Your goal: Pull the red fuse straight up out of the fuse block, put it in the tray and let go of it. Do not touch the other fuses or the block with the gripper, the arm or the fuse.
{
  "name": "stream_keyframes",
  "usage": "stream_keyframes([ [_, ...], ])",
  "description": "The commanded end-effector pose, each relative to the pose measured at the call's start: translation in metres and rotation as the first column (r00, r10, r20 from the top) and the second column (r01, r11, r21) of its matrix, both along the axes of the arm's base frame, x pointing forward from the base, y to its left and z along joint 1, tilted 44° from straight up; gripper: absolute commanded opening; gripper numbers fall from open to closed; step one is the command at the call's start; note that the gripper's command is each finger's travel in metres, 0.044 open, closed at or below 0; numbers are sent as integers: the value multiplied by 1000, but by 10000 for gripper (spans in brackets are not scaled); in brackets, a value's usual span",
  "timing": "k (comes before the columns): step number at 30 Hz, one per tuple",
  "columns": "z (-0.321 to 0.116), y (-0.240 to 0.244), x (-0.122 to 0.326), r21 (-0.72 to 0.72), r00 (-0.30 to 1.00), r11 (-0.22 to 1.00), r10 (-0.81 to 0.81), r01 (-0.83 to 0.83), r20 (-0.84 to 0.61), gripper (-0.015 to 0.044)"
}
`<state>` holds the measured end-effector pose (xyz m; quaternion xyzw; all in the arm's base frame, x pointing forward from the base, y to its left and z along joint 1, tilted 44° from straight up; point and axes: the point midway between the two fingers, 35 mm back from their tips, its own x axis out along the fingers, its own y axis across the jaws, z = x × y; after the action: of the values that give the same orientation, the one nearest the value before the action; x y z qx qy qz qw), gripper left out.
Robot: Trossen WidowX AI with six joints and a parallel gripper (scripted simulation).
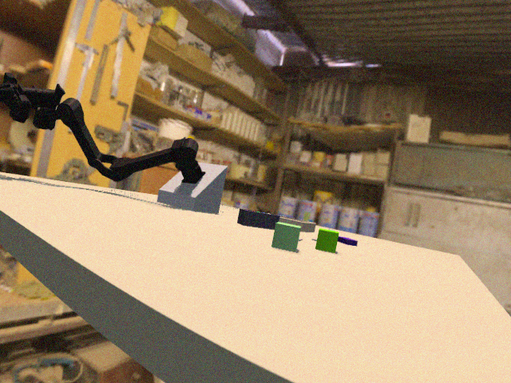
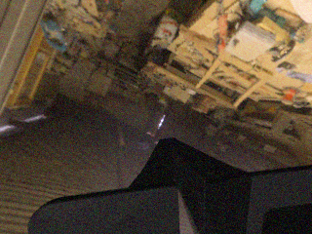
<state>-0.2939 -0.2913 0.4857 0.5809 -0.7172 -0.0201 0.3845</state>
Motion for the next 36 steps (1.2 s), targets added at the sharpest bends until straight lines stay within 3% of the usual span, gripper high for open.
stream_keyframes([
  [1, 1, 1, 1, -2, 1000, 1000, 0, 0, -3, 26],
  [3, 10, 6, 8, -19, 1000, 1000, -3, 3, -27, 64],
  [11, 83, 64, 86, -184, 964, 983, -46, -4, -263, 64],
  [20, 138, 139, 215, -360, 830, 926, -112, -112, -546, 64],
  [24, 148, 162, 236, -452, 829, 881, -148, -136, -539, 64],
  [36, 122, 241, 421, -458, 490, 801, -243, -385, -837, 64],
])
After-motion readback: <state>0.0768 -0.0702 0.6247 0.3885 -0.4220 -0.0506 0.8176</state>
